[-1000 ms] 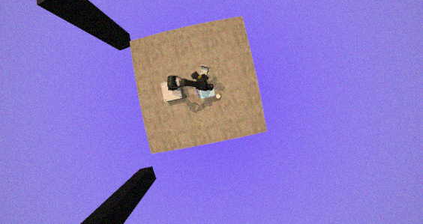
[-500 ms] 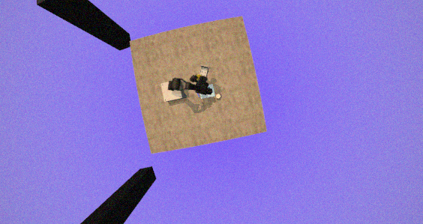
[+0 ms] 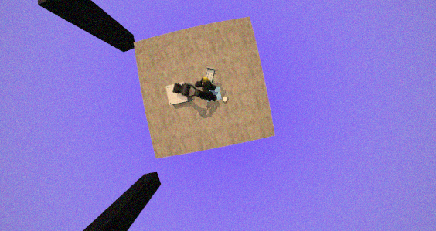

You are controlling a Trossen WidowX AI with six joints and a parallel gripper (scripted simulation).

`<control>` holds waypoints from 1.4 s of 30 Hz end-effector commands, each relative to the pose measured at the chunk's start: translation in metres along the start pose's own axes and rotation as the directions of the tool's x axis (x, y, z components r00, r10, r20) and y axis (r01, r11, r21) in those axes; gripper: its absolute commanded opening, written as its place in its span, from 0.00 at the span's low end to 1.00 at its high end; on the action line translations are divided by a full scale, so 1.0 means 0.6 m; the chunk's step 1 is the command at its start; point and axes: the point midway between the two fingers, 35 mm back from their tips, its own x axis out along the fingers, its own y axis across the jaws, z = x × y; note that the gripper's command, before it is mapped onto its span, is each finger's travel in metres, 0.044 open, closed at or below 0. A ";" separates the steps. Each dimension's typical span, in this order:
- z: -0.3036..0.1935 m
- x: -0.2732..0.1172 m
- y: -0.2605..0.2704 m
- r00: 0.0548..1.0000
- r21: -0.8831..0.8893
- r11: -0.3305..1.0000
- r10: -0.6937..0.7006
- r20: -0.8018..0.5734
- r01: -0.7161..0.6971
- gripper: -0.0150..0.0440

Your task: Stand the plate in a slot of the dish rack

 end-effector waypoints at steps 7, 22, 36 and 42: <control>-0.008 -0.005 -0.007 0.985 -0.181 0.981 -0.033 0.167 0.063 0.25; -0.016 -0.018 -0.019 0.929 -0.366 0.899 -0.104 0.355 0.241 0.25; -0.035 0.012 -0.035 0.931 -0.363 0.901 -0.103 0.351 0.237 0.25; -0.037 0.028 -0.041 0.931 -0.366 0.899 -0.106 0.348 0.239 0.25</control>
